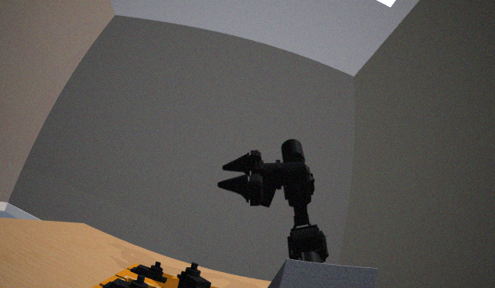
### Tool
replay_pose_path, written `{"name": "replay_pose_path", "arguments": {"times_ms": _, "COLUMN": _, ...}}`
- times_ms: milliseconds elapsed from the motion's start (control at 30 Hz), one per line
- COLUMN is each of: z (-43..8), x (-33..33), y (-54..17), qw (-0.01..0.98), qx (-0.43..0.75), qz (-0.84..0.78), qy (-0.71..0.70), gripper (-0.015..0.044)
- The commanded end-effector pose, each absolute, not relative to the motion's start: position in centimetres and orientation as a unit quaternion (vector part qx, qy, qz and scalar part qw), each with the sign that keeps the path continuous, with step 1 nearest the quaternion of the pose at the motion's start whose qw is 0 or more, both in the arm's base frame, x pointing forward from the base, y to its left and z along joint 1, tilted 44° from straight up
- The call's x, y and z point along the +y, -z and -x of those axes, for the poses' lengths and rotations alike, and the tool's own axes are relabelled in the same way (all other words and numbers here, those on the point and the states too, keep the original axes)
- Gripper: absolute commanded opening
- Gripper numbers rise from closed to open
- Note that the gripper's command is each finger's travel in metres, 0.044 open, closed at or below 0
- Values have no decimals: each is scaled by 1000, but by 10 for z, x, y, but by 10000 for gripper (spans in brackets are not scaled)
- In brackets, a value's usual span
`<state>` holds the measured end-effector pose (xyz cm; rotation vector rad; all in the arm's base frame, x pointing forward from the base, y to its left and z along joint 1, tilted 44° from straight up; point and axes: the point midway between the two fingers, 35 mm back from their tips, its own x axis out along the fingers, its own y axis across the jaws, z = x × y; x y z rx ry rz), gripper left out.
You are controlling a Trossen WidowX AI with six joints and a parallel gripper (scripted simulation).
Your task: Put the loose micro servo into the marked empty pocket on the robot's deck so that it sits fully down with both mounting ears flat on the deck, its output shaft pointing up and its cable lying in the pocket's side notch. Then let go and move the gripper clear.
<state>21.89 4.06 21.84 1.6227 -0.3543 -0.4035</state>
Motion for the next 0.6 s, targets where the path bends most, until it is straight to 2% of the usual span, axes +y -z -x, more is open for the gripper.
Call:
{"name": "replay_pose_path", "arguments": {"times_ms": 0, "z": -225, "x": 45, "y": -217, "qw": 702, "qx": -135, "qz": -673, "qy": 191, "gripper": 440}}
{"name": "replay_pose_path", "arguments": {"times_ms": 567, "z": -245, "x": 60, "y": -198, "qw": 859, "qx": -30, "qz": -456, "qy": 232, "gripper": 440}}
